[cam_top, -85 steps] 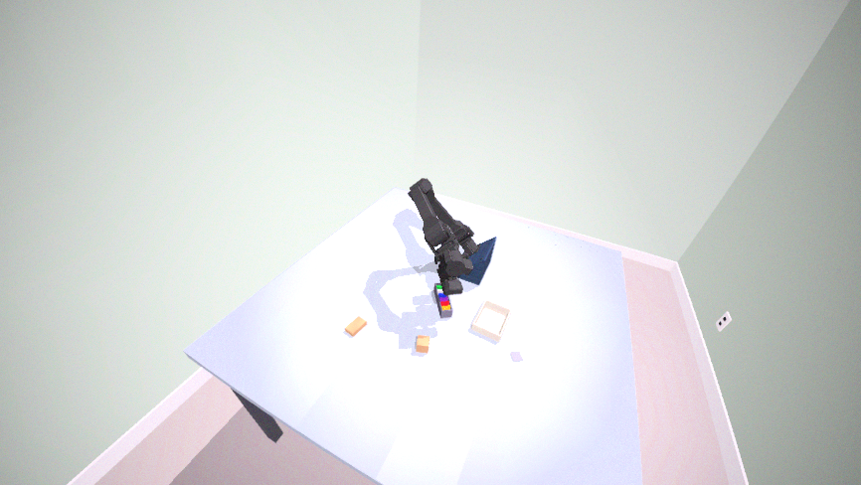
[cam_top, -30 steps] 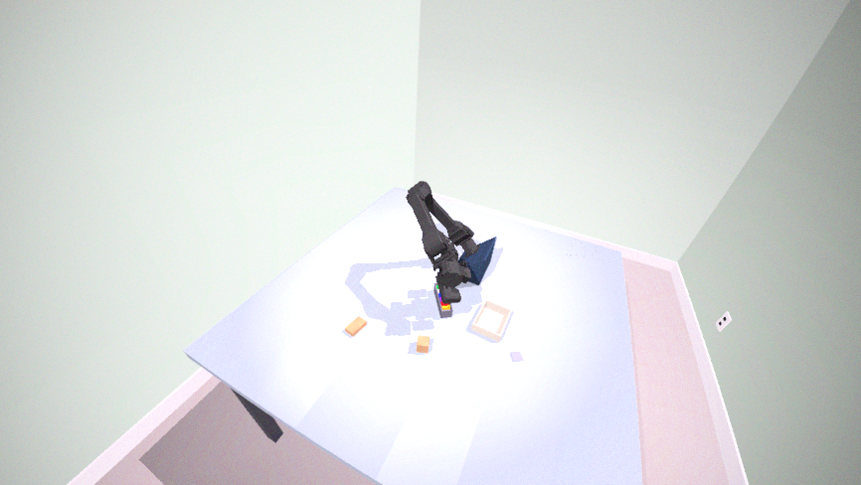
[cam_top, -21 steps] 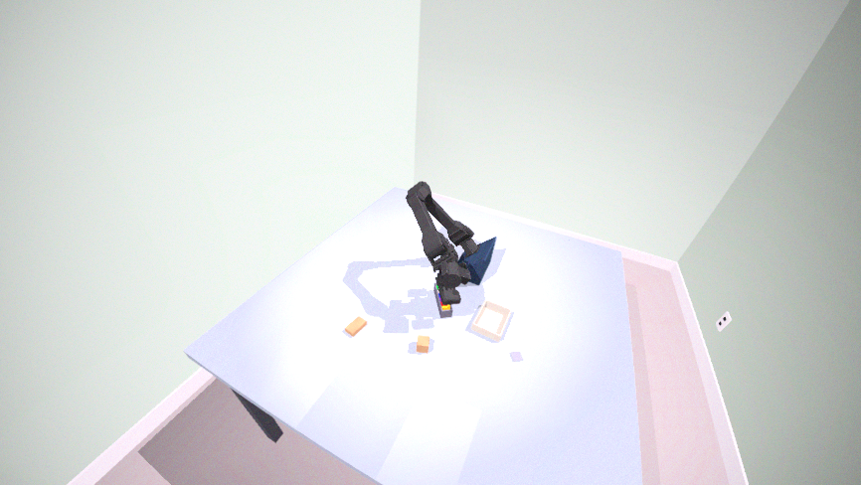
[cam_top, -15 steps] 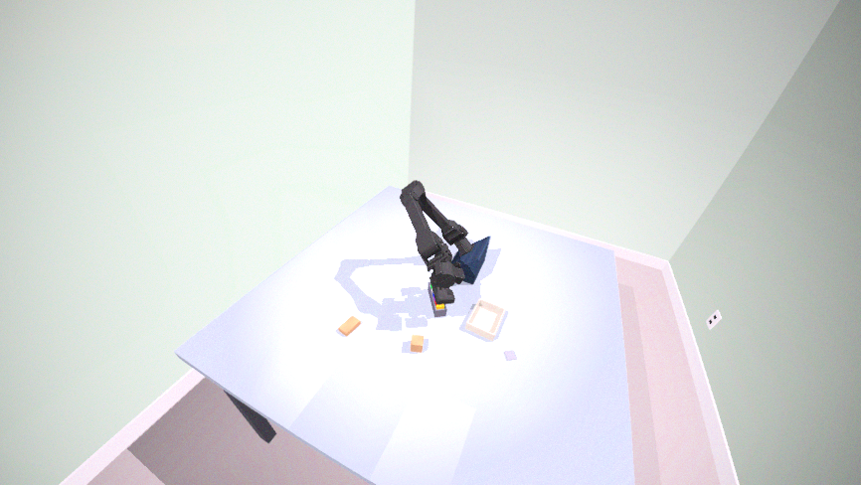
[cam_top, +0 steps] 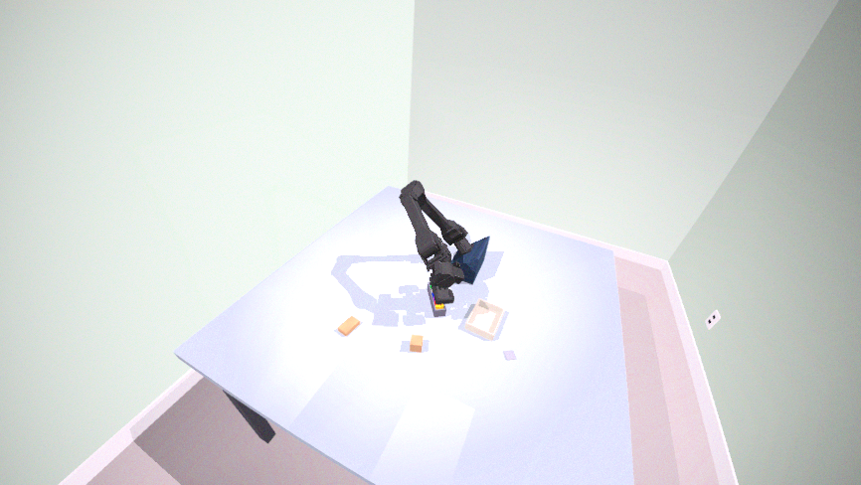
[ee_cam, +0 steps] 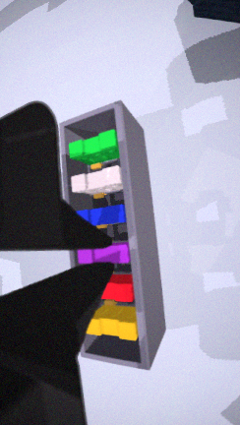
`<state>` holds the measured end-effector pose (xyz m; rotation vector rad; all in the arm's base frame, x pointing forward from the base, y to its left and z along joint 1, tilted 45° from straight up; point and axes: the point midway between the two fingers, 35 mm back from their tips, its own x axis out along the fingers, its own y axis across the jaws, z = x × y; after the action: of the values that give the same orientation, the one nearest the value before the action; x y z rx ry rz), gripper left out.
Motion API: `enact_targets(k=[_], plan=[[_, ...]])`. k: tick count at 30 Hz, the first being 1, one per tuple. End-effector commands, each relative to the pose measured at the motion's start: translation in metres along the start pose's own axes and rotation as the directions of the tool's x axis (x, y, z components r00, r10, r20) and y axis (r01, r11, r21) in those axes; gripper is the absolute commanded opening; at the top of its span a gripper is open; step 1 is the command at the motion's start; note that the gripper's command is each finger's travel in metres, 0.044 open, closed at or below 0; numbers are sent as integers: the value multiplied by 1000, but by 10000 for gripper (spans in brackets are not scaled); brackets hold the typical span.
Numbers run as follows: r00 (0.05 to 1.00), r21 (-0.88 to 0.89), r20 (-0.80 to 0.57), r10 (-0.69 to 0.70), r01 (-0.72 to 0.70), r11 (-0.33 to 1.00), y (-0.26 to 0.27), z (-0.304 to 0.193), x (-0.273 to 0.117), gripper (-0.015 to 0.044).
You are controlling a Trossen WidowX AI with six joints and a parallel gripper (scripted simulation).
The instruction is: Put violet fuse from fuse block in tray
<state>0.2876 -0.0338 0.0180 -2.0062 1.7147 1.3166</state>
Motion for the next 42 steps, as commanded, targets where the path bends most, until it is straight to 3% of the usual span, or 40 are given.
enact_targets(k=[1,42], plan=[[1000,0,0,0,0,1000,0,0,-1,0],[1000,-3,0,0,0,1000,-1,0,-21,0]])
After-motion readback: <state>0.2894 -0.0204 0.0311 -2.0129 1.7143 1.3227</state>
